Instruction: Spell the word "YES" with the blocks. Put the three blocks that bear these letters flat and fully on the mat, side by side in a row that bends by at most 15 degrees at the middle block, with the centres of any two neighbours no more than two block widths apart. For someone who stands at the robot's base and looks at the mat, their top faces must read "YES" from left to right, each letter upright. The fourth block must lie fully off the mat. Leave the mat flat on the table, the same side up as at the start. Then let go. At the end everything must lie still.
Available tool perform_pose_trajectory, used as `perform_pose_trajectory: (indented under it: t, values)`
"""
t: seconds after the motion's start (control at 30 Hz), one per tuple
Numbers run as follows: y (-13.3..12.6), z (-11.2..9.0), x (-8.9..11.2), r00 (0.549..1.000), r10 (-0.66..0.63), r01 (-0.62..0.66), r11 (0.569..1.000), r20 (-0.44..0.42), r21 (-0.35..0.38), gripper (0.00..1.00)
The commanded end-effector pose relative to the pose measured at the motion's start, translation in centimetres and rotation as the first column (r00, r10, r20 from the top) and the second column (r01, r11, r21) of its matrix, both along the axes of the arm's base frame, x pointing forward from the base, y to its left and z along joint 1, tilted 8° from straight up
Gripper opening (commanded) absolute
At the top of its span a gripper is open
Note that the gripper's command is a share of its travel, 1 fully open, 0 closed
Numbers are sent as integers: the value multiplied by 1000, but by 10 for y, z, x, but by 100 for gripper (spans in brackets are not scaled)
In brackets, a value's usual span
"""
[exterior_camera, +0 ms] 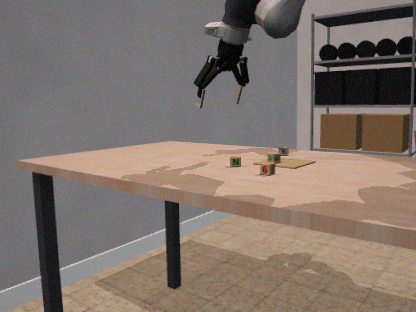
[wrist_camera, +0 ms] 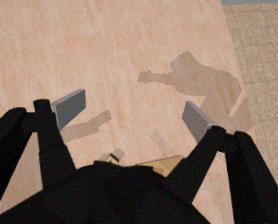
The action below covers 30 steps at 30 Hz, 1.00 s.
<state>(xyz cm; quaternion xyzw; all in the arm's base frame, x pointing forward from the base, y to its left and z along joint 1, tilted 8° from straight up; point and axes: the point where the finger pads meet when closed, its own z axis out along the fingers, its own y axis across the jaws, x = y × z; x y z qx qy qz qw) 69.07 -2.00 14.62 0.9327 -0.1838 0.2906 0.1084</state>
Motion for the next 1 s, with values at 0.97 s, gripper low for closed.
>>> perform_pose_trajectory:
  t: [0.97]
  values:
    - [-28, 221, -92, 843, -367, 468, 861, -393, 199, 100]
